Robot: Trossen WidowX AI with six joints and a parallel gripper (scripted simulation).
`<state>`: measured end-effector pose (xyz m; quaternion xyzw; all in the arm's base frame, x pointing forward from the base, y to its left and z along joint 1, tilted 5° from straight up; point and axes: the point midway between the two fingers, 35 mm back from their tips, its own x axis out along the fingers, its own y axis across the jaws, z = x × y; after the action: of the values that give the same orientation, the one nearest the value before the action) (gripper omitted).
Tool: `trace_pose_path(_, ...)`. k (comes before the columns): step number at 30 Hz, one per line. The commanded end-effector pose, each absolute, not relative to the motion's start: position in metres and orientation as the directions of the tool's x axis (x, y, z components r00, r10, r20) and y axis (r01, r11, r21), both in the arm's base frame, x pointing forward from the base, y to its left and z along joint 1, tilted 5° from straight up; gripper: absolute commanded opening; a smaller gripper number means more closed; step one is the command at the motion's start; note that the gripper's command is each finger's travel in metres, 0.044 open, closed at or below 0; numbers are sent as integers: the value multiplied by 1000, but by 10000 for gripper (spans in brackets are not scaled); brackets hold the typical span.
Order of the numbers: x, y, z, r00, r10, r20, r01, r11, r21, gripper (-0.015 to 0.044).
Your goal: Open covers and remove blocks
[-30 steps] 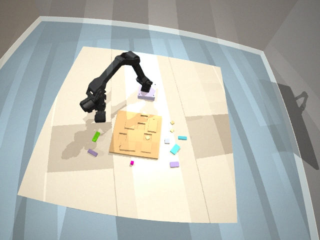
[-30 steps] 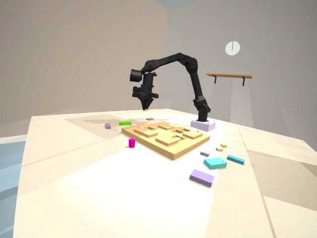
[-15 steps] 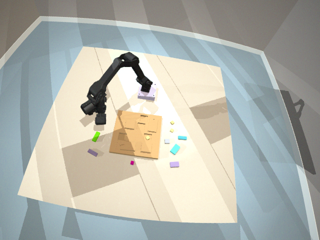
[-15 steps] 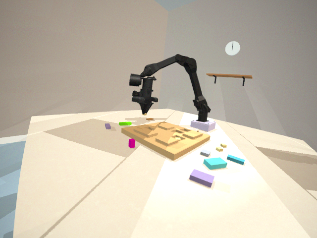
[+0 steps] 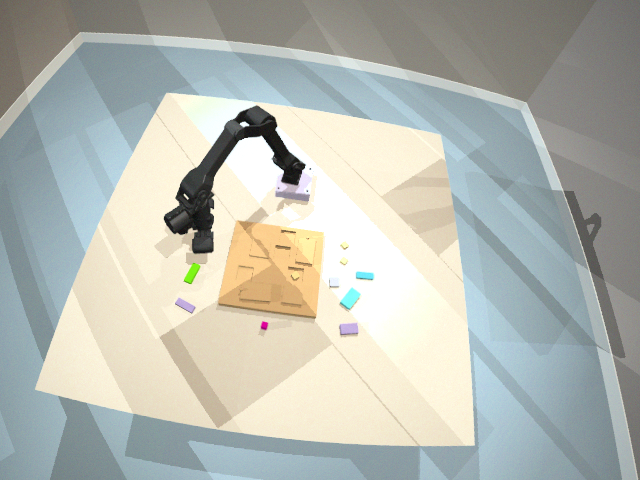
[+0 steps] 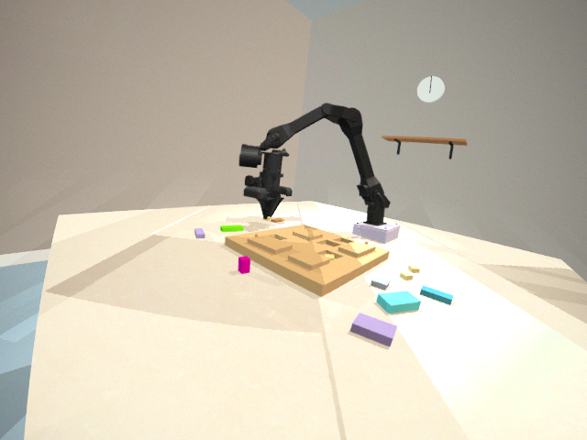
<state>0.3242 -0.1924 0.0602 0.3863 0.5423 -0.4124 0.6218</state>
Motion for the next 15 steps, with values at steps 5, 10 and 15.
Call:
trace_pose_path(5, 323, -192, 43, 64, -84, -994, 930, 365, 29, 80)
trace_pose_path(10, 322, -192, 35, 64, -84, -994, 930, 365, 29, 80)
trace_pose_path(15, 322, -192, 29, 64, -84, -994, 930, 365, 29, 80)
